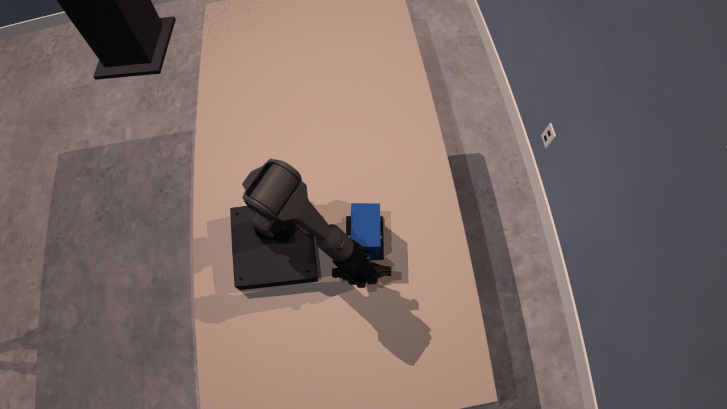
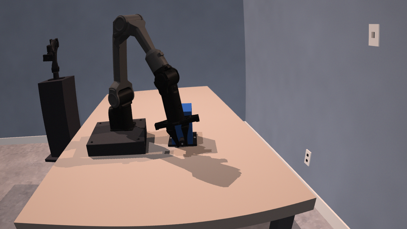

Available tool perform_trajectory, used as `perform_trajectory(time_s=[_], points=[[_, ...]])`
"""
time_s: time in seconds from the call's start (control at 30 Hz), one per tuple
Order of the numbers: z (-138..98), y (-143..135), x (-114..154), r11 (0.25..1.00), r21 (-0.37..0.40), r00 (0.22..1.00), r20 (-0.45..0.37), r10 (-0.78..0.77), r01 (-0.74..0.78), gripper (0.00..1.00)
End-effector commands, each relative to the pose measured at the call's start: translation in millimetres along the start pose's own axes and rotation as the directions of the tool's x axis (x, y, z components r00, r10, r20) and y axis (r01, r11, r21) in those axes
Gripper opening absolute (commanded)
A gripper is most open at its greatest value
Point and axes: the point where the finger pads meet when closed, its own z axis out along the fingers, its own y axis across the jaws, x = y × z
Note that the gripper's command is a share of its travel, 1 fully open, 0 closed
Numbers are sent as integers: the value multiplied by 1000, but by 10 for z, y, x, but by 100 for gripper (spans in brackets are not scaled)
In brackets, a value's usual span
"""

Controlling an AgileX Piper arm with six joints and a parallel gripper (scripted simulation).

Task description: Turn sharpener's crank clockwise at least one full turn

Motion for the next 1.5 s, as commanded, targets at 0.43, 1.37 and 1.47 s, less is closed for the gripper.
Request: perform_trajectory(time_s=[0.43,1.37,1.47], points=[[-46,-151,2,1000,0,1000,0,1,-1,20],[-226,-351,-1,1000,0,1000,0,0,0,20],[-255,-366,-2,1000,0,1000,1,0,0,20]])
